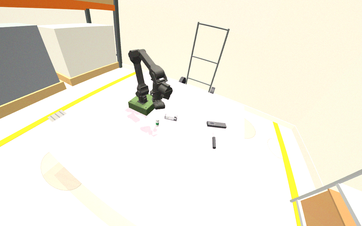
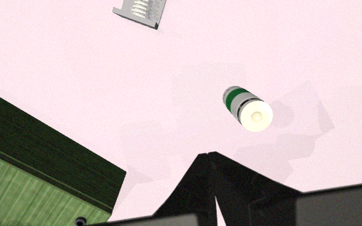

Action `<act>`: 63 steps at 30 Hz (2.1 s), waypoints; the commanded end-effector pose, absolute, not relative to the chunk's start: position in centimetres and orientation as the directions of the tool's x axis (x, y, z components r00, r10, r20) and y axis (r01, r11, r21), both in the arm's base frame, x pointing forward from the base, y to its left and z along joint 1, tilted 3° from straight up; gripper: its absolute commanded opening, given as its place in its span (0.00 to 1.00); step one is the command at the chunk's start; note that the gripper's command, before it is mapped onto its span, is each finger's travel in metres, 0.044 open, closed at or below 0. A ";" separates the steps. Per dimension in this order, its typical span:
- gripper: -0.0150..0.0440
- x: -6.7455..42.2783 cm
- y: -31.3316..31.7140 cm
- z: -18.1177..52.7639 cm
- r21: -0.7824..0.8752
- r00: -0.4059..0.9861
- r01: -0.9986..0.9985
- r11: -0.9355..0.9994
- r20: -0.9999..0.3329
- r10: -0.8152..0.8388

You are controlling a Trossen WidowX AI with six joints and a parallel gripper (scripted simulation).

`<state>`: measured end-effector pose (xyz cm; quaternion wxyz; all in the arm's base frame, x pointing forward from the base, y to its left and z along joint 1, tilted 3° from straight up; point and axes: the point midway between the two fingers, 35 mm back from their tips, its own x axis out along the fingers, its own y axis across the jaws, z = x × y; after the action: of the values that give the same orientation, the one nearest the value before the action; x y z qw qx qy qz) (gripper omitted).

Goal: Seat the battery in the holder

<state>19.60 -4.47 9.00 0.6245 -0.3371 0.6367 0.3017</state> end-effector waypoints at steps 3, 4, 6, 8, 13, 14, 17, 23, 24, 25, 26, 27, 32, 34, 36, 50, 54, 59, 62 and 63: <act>0.25 19.8 -4.8 6.3 -0.030 -0.004 -0.811 0.584 -0.998 -0.057; 0.25 19.8 -4.9 5.5 -0.030 -0.004 -0.811 0.584 -0.998 -0.057; 0.25 19.8 -5.0 3.8 -0.030 -0.004 -0.811 0.584 -0.998 -0.057; 0.25 19.6 -5.0 2.2 -0.030 -0.004 -0.811 0.584 -0.998 -0.057; 0.25 19.4 -5.1 1.1 -0.030 -0.005 -0.811 0.584 -0.998 -0.057; 0.25 19.5 -5.1 1.1 -0.030 -0.005 -0.811 0.584 -0.998 -0.057; 0.25 19.9 -5.3 1.2 -0.030 -0.004 -0.811 0.584 -0.998 -0.057; 0.25 20.7 -5.9 1.3 -0.031 -0.004 -0.811 0.584 -0.998 -0.058; 0.25 20.8 -6.0 1.3 -0.031 -0.003 -0.811 0.584 -0.998 -0.058; 0.25 21.0 -6.0 1.3 -0.031 -0.003 -0.811 0.584 -0.998 -0.058; 0.25 21.1 -6.1 1.4 -0.031 -0.003 -0.811 0.584 -0.998 -0.058; 0.25 21.3 -6.2 1.4 -0.031 -0.003 -0.811 0.584 -0.998 -0.058; 0.25 21.9 -6.7 1.4 -0.032 -0.003 -0.811 0.584 -0.998 -0.058; 0.25 22.2 -6.9 1.4 -0.032 -0.002 -0.811 0.584 -0.998 -0.059; 0.25 22.5 -7.1 1.5 -0.033 -0.002 -0.811 0.584 -0.998 -0.059; 0.25 24.3 -8.5 1.4 -0.035 -0.001 -0.811 0.584 -0.998 -0.060; 0.25 24.8 -8.9 1.4 -0.035 0.000 -0.811 0.584 -0.998 -0.060; 0.25 24.8 -8.6 3.3 -0.032 0.000 -0.811 0.584 -0.998 -0.056; 0.25 25.0 -8.6 5.7 -0.034 0.000 -0.811 0.584 -0.998 -0.058; 0.25 25.0 -8.6 6.6 -0.034 0.000 -0.811 0.584 -0.998 -0.058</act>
<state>24.59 -8.53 4.31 0.6157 -0.3351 0.6422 0.3102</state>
